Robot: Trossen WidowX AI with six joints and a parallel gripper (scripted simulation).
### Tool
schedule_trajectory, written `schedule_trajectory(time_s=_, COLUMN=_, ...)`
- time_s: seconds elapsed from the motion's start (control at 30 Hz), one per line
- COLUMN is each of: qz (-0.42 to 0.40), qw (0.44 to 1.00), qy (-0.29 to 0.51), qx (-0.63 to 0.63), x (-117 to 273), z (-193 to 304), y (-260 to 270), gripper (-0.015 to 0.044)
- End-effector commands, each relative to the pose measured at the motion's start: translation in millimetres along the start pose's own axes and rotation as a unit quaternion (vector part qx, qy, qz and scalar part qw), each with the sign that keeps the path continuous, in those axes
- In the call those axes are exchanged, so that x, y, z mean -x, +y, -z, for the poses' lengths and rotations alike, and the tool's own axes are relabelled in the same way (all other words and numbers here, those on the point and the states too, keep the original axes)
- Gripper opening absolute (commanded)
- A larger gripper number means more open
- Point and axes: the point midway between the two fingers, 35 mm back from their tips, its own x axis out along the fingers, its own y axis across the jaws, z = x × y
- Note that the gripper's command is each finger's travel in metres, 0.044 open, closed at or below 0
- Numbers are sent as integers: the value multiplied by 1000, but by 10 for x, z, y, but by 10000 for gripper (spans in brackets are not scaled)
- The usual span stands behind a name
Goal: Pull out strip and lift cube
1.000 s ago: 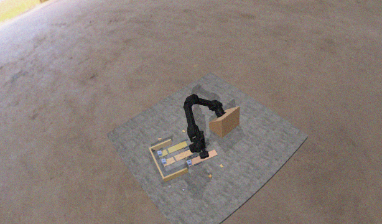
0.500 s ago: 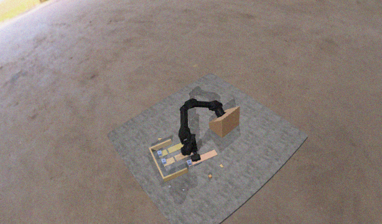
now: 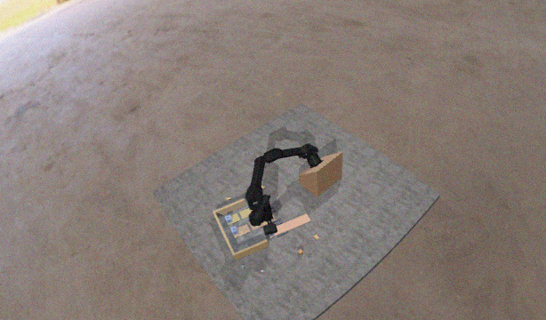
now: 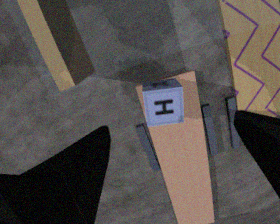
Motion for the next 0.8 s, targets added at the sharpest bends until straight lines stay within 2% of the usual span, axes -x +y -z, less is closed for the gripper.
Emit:
schedule_trajectory(time_s=0.0, qz=3, qw=1000, qy=0, qx=6, x=-55, z=3, y=21, gripper=309)
schedule_trajectory(time_s=0.07, qz=3, qw=1000, qy=0, qx=6, x=-88, z=2, y=22, gripper=256)
schedule_trajectory(time_s=0.1, qz=3, qw=1000, qy=0, qx=6, x=-105, z=1, y=23, gripper=250)
schedule_trajectory(time_s=0.77, qz=3, qw=1000, qy=-1, qx=6, x=-433, z=-3, y=16, gripper=250)
